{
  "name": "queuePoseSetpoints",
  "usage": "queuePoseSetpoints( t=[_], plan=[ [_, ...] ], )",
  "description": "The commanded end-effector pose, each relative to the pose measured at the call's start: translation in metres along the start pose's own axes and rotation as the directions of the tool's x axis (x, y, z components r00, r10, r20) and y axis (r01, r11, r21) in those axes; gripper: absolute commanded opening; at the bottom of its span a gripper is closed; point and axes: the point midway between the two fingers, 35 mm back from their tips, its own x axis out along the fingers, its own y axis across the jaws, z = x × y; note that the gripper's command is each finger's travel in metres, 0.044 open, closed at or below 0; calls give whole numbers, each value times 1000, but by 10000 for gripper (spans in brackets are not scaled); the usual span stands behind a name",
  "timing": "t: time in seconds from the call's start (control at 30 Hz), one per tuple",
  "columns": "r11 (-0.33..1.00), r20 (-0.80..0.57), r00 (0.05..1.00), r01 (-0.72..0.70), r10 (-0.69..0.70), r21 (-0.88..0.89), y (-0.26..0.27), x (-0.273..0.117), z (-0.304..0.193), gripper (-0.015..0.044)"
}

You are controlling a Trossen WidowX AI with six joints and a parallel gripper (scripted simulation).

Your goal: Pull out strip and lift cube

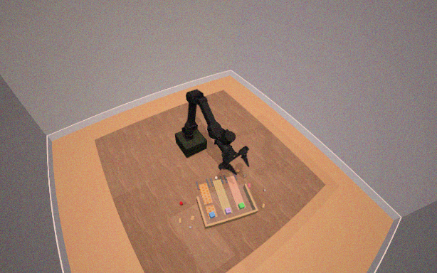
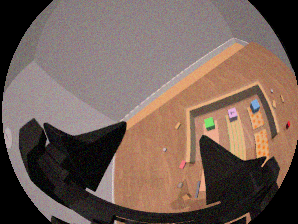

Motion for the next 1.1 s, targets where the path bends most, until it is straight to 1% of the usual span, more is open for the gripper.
queuePoseSetpoints(
  t=[0.0, 0.23, 0.37, 1.07],
  plan=[
    [941, 12, 994, 111, -113, -321, -48, -55, -4, 400],
    [774, 17, 977, 181, -215, -607, -96, -103, -20, 400],
    [666, 18, 965, 194, -261, -720, -120, -124, -31, 400],
    [662, 18, 965, 194, -263, -724, -121, -125, -31, 400]
  ],
)
